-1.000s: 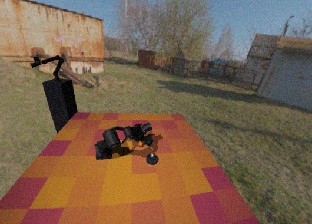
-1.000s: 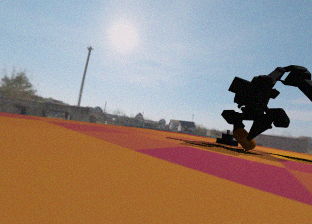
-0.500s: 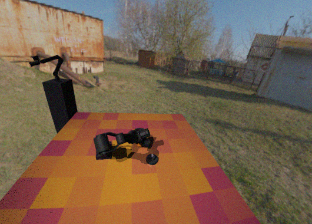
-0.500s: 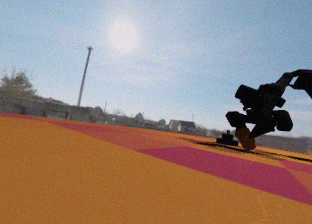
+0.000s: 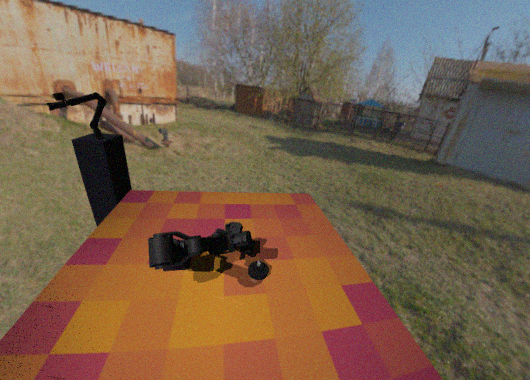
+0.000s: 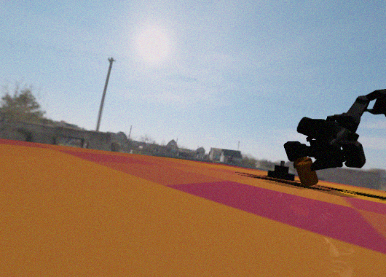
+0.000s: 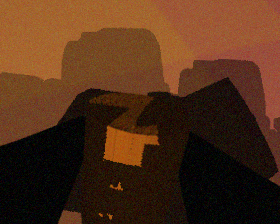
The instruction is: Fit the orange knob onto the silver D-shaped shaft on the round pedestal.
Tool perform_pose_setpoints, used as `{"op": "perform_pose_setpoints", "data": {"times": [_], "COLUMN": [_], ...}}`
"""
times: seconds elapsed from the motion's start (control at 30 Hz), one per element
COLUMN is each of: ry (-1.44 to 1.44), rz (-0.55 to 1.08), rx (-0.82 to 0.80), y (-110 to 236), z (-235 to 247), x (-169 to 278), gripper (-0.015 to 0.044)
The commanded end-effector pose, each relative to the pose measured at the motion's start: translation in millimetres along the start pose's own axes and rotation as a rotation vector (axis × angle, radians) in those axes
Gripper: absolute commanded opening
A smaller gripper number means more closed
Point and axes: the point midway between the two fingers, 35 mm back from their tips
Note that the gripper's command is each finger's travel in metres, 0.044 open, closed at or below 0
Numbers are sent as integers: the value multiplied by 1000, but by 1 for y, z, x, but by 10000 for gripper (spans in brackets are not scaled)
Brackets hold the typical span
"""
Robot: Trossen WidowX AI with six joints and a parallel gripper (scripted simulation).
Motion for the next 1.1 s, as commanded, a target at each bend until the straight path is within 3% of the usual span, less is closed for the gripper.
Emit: {"op": "perform_pose_setpoints", "data": {"times": [0.0,0.63,0.8,0.9,1.07], "ry": [4,6,6,6,6], "rz": [-54,-334,-289,-302,-302], "rx": [-2,-25,-20,-19,-19], "y": [3,13,15,13,13], "z": [1,0,0,-2,-2], "x": [3,19,18,17,17], "gripper": [179,179,179,258,260]}}
Point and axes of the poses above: the point midway between the two fingers, 35 mm back from their tips, its own y axis back along the fingers, its own z axis across the jaws, x = y × z, and after that the axes turned 4 degrees about -y, right-handed
